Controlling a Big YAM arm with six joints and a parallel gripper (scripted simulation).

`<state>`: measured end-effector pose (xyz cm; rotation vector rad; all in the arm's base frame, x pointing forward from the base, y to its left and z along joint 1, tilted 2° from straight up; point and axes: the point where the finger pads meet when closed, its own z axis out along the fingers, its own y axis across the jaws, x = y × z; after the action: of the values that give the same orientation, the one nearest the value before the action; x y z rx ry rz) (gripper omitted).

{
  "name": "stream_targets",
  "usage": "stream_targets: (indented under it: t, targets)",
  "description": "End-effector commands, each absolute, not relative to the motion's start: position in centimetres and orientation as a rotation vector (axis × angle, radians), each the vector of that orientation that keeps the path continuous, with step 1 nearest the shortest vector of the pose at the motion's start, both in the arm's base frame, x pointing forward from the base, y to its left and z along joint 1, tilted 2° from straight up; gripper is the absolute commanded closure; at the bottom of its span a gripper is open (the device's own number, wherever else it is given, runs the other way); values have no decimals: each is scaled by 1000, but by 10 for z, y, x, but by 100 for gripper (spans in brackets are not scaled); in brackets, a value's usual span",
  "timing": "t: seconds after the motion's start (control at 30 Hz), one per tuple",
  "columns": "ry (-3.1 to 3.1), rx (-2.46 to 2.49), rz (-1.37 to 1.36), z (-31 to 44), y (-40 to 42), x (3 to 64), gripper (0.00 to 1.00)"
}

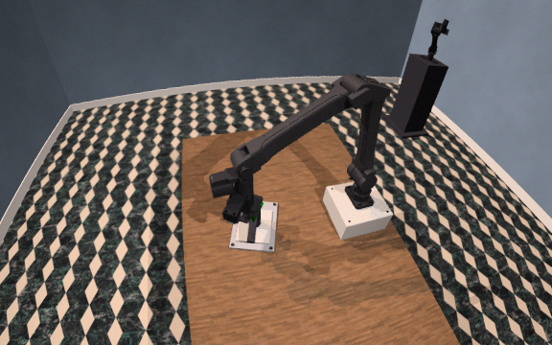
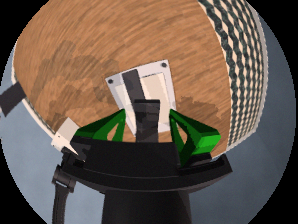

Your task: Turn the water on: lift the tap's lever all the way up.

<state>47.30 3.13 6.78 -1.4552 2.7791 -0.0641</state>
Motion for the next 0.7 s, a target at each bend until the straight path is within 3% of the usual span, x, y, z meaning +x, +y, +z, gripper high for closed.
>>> stream_targets:
  t: [0.0, 0.67]
  targets:
    - [2792, -1449, -61, 59, 24, 477, 36]
    - [2783, -1444, -68, 63, 25, 482, 36]
